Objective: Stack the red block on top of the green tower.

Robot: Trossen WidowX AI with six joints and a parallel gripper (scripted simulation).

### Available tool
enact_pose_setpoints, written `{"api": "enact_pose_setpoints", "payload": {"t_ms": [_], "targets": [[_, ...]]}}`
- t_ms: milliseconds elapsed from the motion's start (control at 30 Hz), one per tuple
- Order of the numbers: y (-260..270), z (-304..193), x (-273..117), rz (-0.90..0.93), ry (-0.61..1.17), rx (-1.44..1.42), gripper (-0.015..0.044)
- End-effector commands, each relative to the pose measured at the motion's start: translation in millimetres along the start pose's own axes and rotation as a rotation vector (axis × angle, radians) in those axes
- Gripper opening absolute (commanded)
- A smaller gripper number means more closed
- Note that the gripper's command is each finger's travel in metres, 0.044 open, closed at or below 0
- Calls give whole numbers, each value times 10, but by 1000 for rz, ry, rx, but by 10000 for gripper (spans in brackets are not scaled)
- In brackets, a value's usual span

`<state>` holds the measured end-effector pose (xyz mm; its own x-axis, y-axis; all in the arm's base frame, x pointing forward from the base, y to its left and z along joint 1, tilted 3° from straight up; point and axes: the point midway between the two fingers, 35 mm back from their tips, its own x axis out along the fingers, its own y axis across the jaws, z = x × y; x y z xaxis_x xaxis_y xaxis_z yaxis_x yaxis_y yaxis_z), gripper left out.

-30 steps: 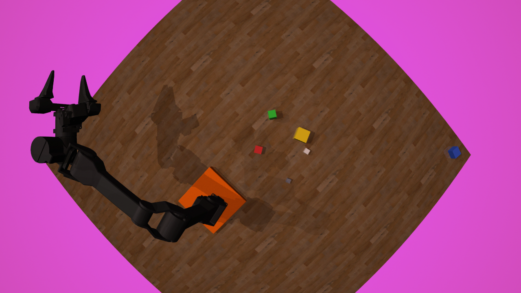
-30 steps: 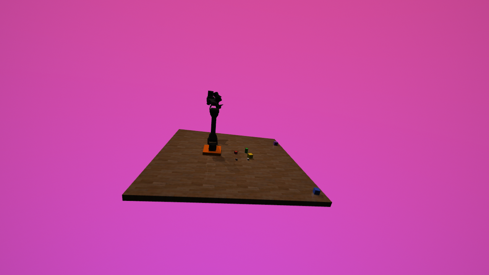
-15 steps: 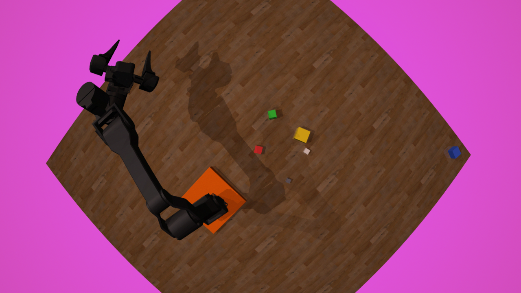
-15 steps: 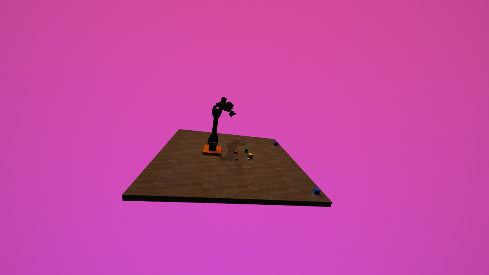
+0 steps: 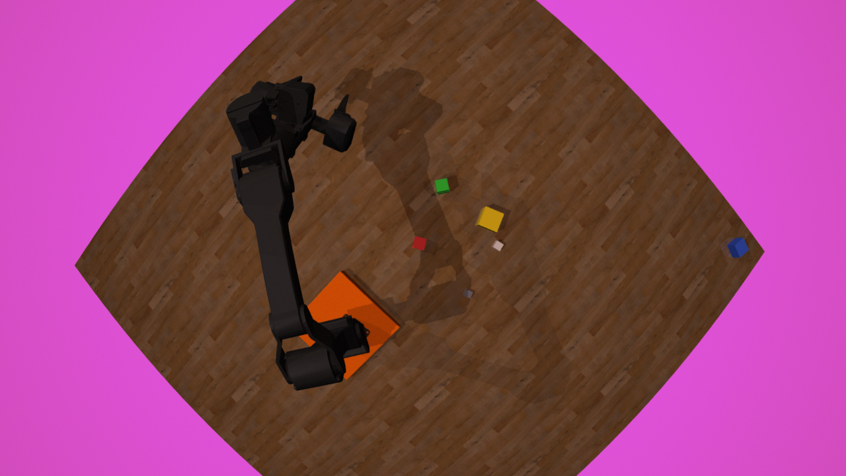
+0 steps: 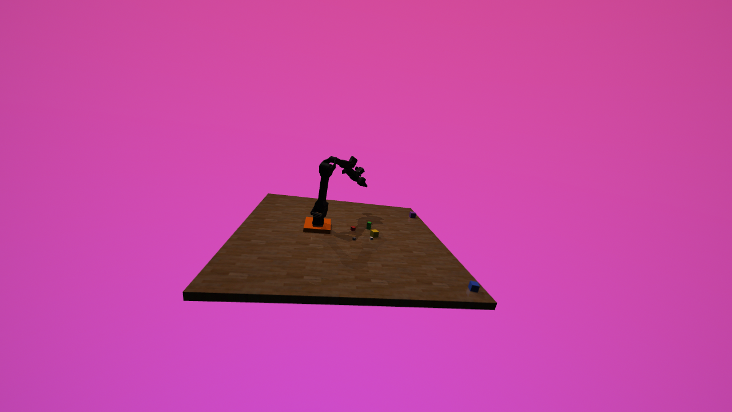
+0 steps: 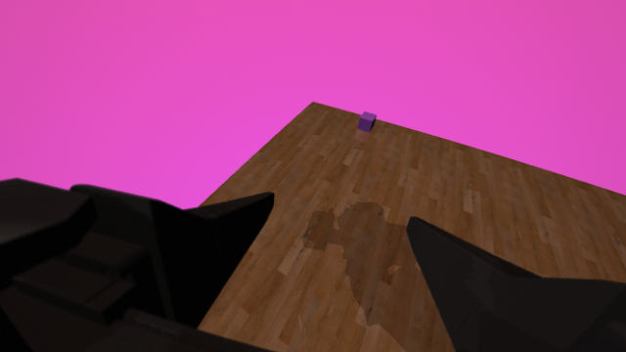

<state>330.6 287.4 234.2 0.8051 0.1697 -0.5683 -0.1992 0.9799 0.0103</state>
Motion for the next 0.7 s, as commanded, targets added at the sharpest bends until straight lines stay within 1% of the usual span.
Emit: {"api": "enact_pose_setpoints", "payload": {"t_ms": [0, 300, 667], "targets": [[-397, -184, 162, -54, 106, -81, 440], [-1262, -606, 309, -134, 349, -215, 440], [-2124, -1203, 174, -127, 647, -284, 440]]}}
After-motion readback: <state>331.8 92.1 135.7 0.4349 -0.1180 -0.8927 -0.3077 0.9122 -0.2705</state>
